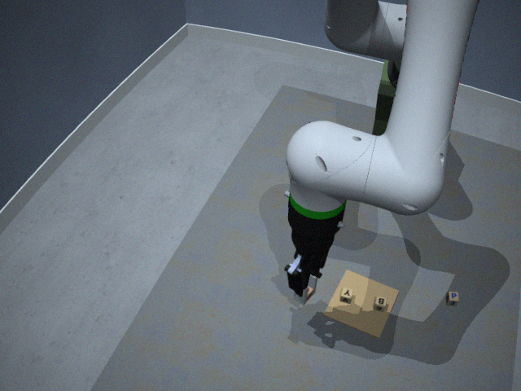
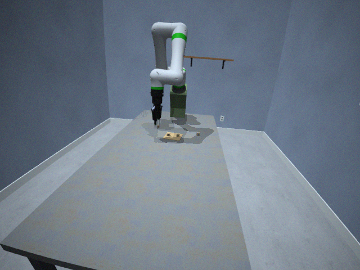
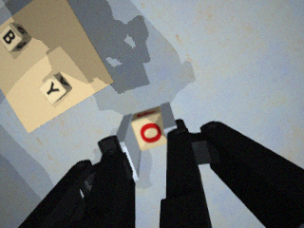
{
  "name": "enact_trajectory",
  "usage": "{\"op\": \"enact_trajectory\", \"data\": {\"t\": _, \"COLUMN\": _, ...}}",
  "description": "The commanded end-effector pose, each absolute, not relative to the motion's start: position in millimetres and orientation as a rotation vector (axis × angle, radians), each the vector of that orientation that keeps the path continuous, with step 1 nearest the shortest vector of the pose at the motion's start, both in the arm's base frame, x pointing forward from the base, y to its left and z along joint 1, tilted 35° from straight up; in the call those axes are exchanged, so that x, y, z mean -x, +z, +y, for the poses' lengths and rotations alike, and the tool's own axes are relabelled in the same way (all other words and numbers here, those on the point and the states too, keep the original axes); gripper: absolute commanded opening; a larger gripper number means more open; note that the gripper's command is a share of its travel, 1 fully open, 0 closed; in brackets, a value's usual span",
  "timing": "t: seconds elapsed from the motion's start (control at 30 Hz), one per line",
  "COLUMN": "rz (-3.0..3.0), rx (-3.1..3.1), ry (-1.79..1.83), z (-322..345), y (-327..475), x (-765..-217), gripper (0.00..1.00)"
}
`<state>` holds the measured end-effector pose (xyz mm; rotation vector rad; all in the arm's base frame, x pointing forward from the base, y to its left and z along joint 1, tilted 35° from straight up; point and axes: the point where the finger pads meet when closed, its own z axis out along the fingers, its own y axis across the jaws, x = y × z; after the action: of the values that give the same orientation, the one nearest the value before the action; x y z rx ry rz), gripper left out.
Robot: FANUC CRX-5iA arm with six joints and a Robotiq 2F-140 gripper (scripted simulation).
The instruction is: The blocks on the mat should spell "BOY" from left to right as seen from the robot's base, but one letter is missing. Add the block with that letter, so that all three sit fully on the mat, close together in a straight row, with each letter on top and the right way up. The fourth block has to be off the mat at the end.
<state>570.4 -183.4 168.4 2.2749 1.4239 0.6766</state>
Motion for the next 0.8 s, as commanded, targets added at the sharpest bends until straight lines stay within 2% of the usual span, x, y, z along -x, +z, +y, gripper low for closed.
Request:
{"op": "enact_trajectory", "data": {"t": 0.0, "rz": 1.424, "rx": -2.275, "ry": 0.677, "z": -183, "y": 171, "x": -569, "gripper": 0.13}}
{"op": "enact_trajectory", "data": {"t": 0.37, "rz": 1.454, "rx": -2.249, "ry": 0.667, "z": -182, "y": 171, "x": -568, "gripper": 0.13}}
{"op": "enact_trajectory", "data": {"t": 0.77, "rz": 1.786, "rx": -1.930, "ry": 0.544, "z": -168, "y": 166, "x": -563, "gripper": 0.13}}
